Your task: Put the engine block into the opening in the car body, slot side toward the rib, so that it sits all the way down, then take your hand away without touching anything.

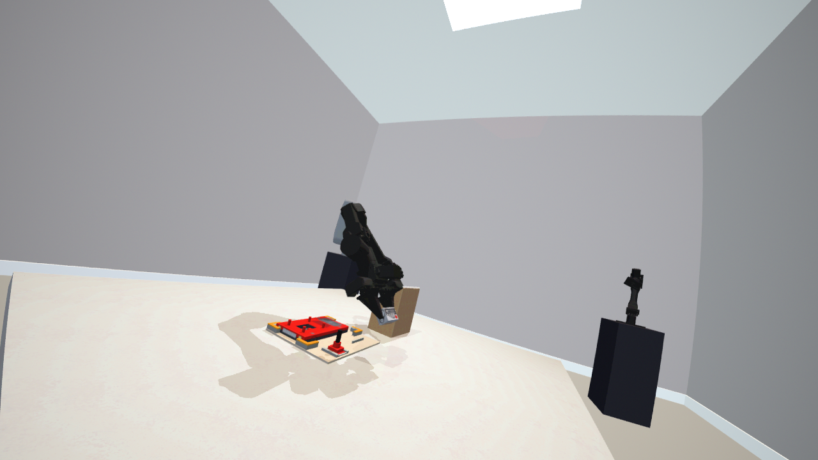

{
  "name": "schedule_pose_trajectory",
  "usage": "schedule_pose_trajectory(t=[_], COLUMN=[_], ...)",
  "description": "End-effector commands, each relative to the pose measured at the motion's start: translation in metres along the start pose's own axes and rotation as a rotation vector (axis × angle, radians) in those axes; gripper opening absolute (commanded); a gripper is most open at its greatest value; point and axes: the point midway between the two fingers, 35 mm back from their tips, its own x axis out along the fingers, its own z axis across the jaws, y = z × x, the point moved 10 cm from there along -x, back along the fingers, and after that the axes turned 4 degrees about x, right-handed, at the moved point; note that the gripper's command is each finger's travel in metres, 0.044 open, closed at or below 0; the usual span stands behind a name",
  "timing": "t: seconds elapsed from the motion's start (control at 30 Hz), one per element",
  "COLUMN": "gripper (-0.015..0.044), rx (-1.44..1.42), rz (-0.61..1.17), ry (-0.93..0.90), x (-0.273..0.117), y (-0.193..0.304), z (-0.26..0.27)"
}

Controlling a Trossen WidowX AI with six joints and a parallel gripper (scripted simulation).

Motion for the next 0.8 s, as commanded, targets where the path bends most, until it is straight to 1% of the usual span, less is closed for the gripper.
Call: schedule_pose_trajectory(t=[0.0,0.17,0.77], gripper=[0.0000,0.0000,0.0000], rx=[0.000,0.000,-0.001], rz=[-0.044,-0.133,-0.135], ry=[-0.007,-0.011,-0.011], x=[0.002,0.010,0.038], y=[0.008,0.027,0.052], z=[0.000,-0.002,-0.003])
